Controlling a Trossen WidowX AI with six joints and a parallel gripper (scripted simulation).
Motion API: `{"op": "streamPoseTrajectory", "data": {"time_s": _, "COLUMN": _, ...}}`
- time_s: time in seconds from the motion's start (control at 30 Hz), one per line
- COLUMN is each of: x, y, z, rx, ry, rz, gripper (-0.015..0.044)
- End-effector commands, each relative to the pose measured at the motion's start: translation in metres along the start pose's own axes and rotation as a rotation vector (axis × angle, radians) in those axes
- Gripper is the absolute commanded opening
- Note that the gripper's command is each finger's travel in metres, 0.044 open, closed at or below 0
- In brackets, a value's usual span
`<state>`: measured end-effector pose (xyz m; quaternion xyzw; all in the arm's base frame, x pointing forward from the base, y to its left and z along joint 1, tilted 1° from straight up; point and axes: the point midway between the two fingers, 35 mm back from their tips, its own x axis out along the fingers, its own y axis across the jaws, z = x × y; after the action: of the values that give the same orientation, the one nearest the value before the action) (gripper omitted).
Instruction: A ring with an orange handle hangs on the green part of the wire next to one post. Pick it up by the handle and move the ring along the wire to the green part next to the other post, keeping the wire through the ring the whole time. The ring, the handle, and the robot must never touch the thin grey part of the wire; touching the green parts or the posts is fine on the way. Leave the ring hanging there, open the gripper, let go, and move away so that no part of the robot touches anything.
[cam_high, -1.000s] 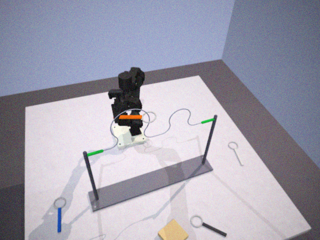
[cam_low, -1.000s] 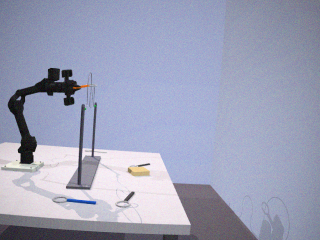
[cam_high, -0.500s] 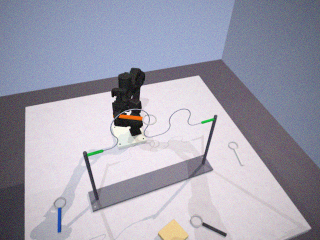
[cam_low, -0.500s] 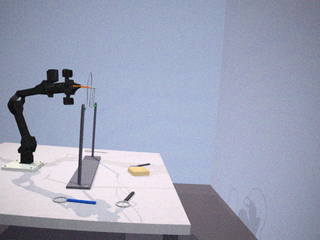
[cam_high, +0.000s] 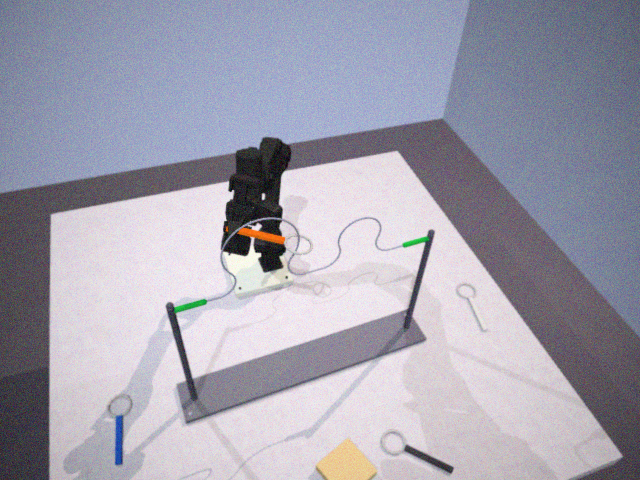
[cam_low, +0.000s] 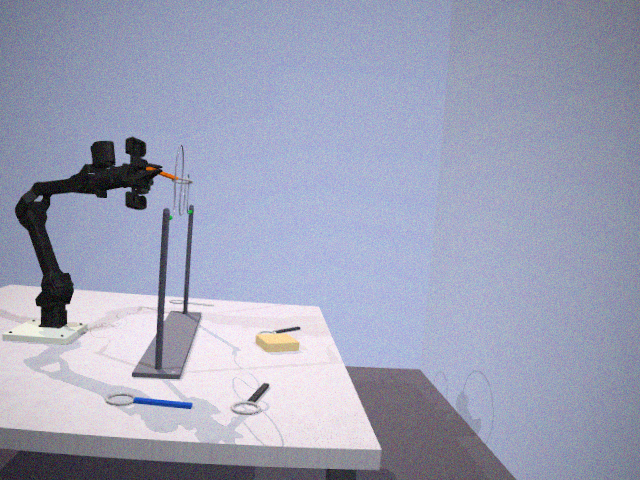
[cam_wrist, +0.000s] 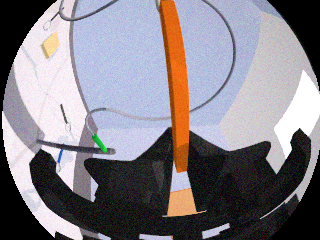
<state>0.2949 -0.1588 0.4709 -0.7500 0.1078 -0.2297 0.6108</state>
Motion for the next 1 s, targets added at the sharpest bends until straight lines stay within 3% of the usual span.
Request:
{"op": "streamPoseTrajectory", "data": {"time_s": 0.0, "x": 0.0, "y": -0.0011, "z": -0.0003, "rx": -0.047, "ry": -0.005, "rz": -0.024, "gripper": -0.015}}
{"op": "streamPoseTrajectory", "data": {"time_s": 0.97, "x": 0.0011, "y": 0.0014, "z": -0.0024, "rx": -0.247, "ry": -0.028, "rz": -0.136, "gripper": -0.015}}
